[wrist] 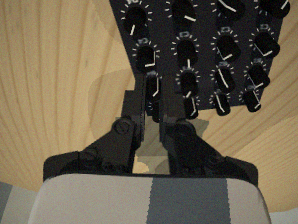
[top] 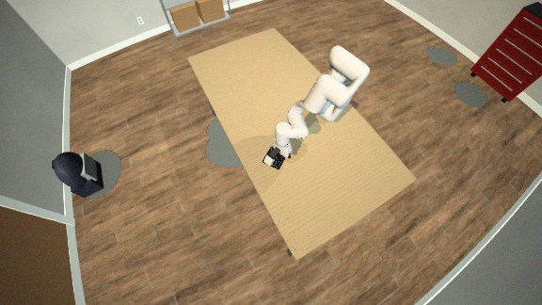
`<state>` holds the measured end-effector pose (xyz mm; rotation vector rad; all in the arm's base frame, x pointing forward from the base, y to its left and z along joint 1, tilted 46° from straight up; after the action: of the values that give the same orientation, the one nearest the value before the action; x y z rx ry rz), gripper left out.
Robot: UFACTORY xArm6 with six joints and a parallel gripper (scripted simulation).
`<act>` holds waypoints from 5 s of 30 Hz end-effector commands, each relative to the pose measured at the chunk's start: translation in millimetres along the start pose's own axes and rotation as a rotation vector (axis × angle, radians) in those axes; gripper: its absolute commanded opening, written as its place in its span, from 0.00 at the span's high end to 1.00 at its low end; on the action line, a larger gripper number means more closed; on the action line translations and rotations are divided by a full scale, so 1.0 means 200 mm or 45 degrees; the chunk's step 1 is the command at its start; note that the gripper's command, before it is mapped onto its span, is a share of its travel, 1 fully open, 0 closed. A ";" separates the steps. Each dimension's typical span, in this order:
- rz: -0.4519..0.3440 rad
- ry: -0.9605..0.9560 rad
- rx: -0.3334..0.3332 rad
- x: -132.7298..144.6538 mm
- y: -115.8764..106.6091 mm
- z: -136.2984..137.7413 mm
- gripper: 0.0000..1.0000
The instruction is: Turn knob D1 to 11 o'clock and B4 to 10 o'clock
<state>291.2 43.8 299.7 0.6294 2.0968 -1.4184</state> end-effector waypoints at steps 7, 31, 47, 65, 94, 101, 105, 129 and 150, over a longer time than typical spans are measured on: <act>0.003 0.190 0.003 0.00 0.00 0.00 0.92; 0.004 0.917 0.003 0.00 0.00 0.00 0.92; 0.004 1.337 0.002 0.00 0.00 0.00 0.92; 0.004 1.626 0.002 0.00 0.00 0.00 0.92; 0.005 1.695 0.001 0.00 0.00 0.00 0.92; 0.005 1.695 0.001 0.00 0.00 0.00 0.81; 0.005 1.695 0.001 0.00 0.00 0.00 0.81; 0.005 1.695 0.001 0.00 -0.08 0.00 0.81; 0.005 1.695 0.001 0.00 -0.18 0.00 0.81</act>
<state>268.2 32.0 324.5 1.9492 2.9607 -1.0349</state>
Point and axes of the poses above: the point where the finger pads meet when closed, its own y axis out along the fingers, its own z axis across the jaws, x = y × z, the point moved 9 cm from there along -y, back along the fingers, and after that the axes turned 9 degrees about y, right-handed, at the moved point
